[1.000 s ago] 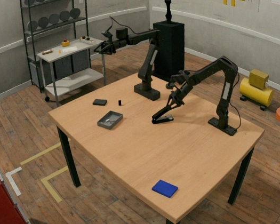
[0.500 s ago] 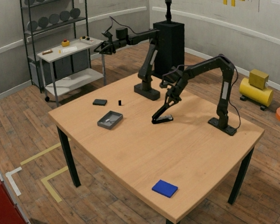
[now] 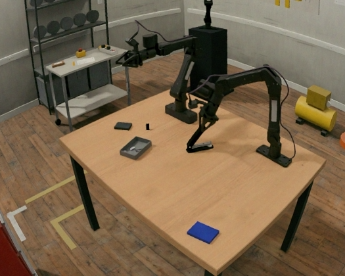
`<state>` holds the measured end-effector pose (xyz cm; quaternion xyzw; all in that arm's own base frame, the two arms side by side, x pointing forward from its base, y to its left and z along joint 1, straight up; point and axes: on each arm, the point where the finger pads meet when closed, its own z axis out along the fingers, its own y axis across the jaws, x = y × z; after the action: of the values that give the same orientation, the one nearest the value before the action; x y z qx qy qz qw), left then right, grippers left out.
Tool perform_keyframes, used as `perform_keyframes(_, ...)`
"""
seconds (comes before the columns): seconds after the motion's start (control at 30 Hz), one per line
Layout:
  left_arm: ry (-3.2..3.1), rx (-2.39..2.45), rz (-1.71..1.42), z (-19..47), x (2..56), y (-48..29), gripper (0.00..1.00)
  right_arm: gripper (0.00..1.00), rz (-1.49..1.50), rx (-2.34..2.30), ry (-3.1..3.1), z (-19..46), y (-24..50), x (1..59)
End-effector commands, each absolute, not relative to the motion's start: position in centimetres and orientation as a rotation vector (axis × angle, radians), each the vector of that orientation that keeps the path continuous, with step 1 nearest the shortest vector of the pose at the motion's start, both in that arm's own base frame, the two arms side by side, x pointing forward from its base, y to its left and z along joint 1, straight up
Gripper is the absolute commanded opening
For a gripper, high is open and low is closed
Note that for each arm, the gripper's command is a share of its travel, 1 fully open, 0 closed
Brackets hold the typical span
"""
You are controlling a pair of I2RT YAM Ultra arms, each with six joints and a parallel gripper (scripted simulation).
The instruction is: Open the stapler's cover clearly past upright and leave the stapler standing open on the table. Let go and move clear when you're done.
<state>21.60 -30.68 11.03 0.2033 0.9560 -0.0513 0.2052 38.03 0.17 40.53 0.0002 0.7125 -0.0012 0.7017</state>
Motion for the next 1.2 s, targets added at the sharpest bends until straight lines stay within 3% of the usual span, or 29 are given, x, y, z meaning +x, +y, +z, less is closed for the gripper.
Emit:
perform_keyframes(0.0,2.711,0.601,-0.116,11.6,21.6,-30.5,0.21,0.57,-0.003,0.007,1.571,40.7,-0.1,38.4)
perform_keyframes(0.67,2.879,0.642,-0.068,12.6,22.8,-31.2,0.21,0.57,0.024,-0.011,1.640,39.1,1.0,37.4)
perform_keyframes(1.17,2.868,0.630,-0.071,12.7,22.9,-31.2,0.21,0.57,0.319,-0.402,1.832,36.2,11.8,23.3)
